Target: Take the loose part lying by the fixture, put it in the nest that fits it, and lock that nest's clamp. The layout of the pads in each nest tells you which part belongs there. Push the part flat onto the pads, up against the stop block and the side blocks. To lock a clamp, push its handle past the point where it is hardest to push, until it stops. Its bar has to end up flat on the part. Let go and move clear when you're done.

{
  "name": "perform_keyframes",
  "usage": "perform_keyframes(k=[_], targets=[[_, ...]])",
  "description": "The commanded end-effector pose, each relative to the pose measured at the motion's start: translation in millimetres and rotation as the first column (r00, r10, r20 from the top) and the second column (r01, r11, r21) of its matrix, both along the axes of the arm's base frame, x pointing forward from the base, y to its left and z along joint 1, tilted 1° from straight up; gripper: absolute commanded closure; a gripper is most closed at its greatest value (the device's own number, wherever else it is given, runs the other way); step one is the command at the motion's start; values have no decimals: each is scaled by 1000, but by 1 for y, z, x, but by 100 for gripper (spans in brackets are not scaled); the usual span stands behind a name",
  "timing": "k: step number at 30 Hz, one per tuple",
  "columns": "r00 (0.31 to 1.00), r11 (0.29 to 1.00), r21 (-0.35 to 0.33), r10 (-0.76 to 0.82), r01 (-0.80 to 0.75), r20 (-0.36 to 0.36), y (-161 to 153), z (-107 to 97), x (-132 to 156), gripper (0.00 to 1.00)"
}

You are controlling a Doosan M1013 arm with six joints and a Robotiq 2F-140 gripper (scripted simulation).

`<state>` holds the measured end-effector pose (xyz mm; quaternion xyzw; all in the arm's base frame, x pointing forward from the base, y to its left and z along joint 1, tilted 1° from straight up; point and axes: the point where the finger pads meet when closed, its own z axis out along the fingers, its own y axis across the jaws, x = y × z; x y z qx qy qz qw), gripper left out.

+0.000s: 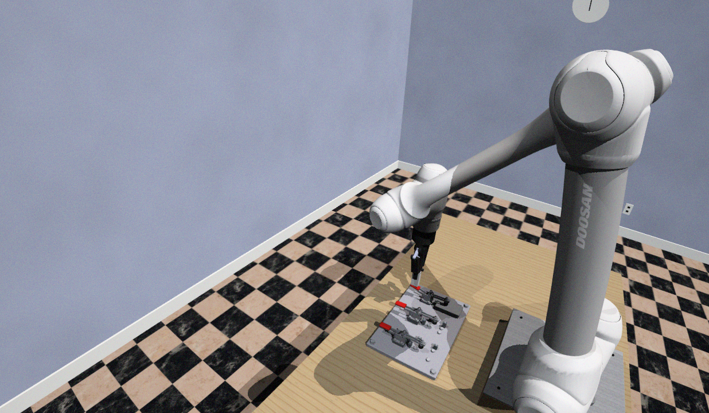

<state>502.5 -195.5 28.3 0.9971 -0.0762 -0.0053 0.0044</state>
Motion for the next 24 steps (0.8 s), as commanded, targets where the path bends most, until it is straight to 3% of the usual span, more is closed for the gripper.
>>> perform_keyframes(k=[1,24], targets=[[1000,1000,2,-3,3,0,3,-3,-1,90],[1000,1000,2,-3,3,0,3,-5,-1,90]])
